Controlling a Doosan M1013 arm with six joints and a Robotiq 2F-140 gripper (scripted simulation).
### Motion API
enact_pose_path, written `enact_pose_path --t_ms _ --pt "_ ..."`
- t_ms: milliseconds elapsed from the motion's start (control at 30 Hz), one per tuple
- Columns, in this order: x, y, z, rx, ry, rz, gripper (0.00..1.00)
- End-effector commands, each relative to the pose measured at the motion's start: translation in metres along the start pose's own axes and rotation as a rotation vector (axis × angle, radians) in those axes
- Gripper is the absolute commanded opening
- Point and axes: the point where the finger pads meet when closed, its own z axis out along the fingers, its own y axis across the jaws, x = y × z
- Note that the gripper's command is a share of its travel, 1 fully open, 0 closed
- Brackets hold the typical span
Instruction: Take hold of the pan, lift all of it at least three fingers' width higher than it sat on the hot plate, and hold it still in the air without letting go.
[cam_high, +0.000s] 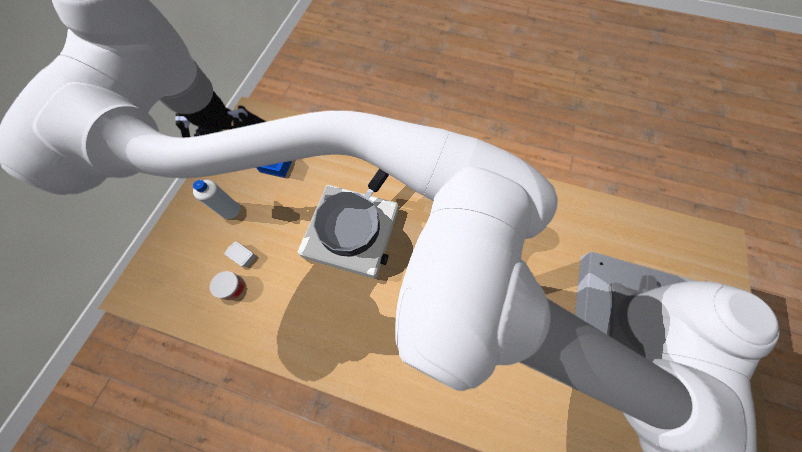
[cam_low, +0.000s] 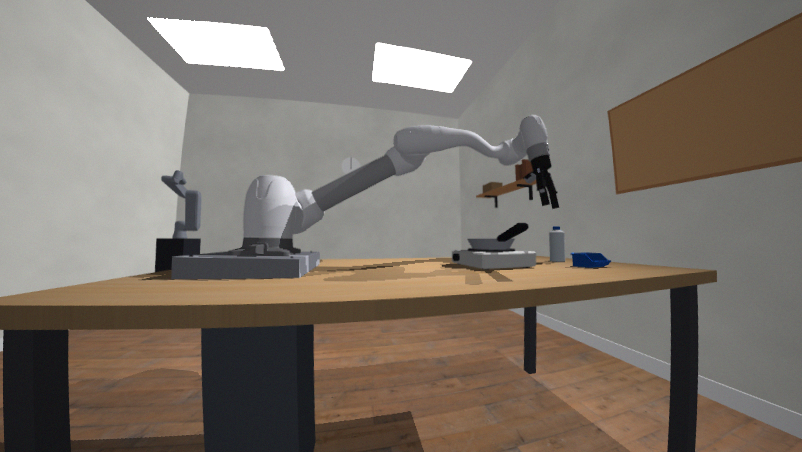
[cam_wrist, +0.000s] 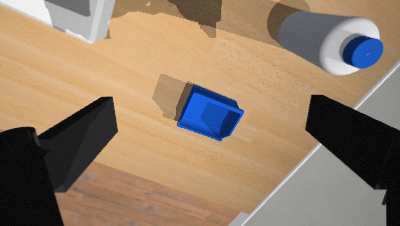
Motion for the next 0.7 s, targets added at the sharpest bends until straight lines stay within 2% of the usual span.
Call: enact_pose_path --t_ms 0,533,567,667 --pt "-0.0002 0.0001 -0.0018 -0.002 -0.001 0.000 1.00" --pt "-0.0002 0.0001 -0.0018 -0.002 -0.001 0.000 1.00" --pt "-0.0003 0.0001 -0.0017 -0.002 -0.001 0.000 0.41" --pt "-0.0027 -0.0038 0.0002 0.008 -0.008 0.002 0.41"
